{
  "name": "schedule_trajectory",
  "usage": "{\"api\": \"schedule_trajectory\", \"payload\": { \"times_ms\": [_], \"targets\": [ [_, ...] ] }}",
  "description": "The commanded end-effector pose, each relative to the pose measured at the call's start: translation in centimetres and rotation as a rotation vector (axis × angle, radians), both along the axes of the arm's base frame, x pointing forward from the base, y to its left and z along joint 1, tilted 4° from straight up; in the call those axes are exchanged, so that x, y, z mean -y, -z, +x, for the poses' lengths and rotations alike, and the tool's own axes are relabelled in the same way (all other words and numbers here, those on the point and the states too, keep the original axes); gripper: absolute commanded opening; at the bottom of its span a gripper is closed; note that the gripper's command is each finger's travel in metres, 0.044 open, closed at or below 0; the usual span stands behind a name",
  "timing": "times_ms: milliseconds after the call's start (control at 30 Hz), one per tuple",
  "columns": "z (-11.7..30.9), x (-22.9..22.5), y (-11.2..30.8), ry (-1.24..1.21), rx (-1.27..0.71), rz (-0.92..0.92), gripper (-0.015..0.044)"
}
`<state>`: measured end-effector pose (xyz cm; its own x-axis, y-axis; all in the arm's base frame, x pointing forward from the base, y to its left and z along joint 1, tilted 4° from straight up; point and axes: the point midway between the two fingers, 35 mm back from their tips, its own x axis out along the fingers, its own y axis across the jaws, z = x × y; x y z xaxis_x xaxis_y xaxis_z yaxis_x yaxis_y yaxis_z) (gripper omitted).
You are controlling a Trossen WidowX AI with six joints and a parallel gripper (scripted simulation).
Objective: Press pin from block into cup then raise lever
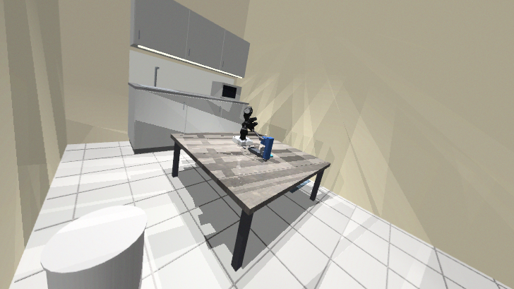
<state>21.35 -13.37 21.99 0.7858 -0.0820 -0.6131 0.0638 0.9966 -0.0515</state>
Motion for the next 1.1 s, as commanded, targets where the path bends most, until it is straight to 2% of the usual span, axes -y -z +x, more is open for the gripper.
{"api": "schedule_trajectory", "payload": {
  "times_ms": [0, 1067],
  "targets": [
    [-0.5, 0.0, 1.8, 0.016, -0.045, 0.024, 0.0],
    [-0.7, 0.0, 3.2, 0.016, -0.045, 0.024, 0.0]
  ]
}}
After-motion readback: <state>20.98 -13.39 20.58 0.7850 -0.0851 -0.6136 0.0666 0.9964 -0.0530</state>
